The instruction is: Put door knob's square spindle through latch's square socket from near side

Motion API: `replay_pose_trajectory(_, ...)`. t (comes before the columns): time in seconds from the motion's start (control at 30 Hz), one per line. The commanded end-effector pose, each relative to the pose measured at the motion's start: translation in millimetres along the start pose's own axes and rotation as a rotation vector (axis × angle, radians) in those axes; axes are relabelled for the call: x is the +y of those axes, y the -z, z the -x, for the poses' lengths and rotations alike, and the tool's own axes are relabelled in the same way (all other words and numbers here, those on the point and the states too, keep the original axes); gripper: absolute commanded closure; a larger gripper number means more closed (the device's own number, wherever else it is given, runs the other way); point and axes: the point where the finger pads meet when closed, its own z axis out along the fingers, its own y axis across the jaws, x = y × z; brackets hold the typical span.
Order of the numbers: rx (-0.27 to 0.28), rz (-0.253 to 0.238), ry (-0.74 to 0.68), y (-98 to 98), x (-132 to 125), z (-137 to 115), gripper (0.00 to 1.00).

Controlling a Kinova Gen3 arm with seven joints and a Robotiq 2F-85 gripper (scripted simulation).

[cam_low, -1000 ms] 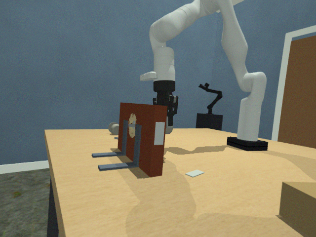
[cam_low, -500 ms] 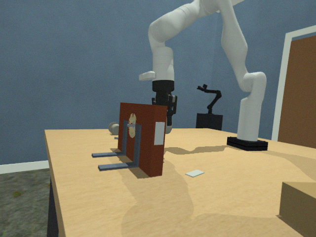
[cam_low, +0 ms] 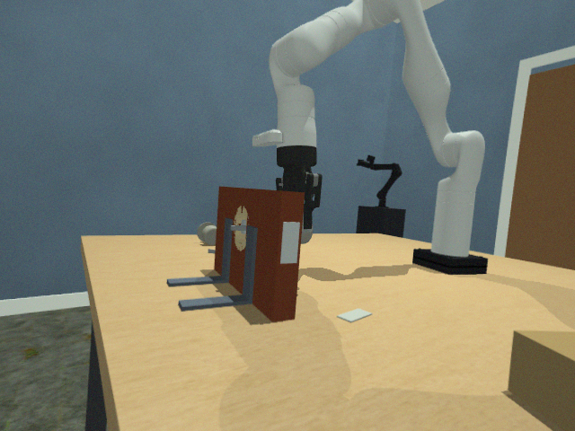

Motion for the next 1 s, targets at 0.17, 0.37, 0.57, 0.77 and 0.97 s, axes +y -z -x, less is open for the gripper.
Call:
replay_pose_trajectory(0.17, 0.003, 0.0, 0.0, 1.3, -0.2, -3.3, 0.37)
replay_pose_trajectory(0.37, 0.003, 0.0, 0.0, 1.5, -0.2, -5.5, 0.37)
replay_pose_trajectory(0.57, 0.003, 0.0, 0.0, 1.5, -0.2, -5.5, 0.37)
replay_pose_trajectory(0.77, 0.003, 0.0, 0.0, 1.5, -0.2, -5.5, 0.37)
replay_pose_trajectory(0.97, 0.003, 0.0, 0.0, 1.6, -0.2, -7.7, 0.37)
